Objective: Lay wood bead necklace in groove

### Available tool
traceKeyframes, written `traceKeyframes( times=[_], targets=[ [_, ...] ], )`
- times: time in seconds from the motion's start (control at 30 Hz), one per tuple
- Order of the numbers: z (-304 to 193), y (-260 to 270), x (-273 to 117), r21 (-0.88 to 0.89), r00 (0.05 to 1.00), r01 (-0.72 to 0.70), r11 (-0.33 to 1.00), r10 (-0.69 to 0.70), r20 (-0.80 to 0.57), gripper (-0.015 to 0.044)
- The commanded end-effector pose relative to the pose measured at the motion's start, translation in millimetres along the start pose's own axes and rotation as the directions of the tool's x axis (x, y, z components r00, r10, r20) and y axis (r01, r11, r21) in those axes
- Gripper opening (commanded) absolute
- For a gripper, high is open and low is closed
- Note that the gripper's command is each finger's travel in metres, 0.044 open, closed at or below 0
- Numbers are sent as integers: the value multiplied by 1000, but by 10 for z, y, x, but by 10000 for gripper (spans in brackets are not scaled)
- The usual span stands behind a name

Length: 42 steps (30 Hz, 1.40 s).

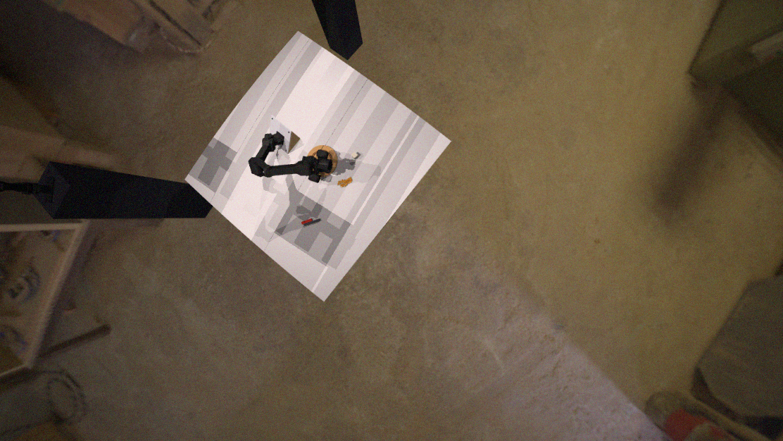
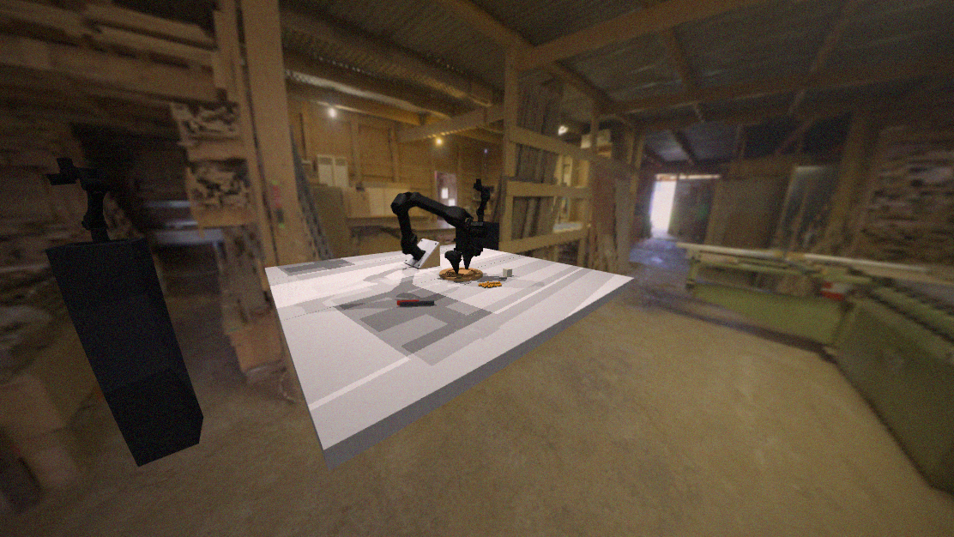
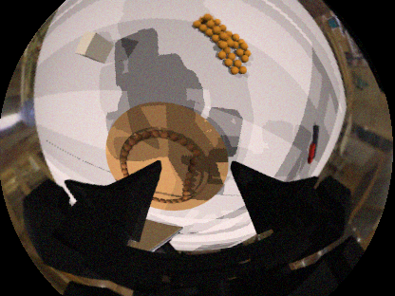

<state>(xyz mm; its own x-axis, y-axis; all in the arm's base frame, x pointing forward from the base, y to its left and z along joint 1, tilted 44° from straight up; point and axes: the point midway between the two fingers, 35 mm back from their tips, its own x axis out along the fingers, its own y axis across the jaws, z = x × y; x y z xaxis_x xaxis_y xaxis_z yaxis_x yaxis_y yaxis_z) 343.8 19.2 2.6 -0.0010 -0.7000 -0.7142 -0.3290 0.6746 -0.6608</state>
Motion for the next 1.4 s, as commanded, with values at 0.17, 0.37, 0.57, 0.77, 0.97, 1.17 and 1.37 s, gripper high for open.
traceKeyframes(
  times=[0.17,0.37,0.57,0.77,0.97,1.17,1.37],
  targets=[
    [-57,39,-210,276,1000,-8,961,6,10,125],
    [-55,38,-96,276,1000,-8,961,5,10,120],
    [-40,42,-111,277,1000,-9,961,5,17,120],
    [-41,41,-26,277,1000,-9,961,5,15,120],
    [-45,39,71,277,1000,-8,961,5,13,120],
    [-52,38,168,277,1000,-7,961,4,10,120],
    [-49,47,167,279,1000,-13,960,10,11,67]
  ],
)
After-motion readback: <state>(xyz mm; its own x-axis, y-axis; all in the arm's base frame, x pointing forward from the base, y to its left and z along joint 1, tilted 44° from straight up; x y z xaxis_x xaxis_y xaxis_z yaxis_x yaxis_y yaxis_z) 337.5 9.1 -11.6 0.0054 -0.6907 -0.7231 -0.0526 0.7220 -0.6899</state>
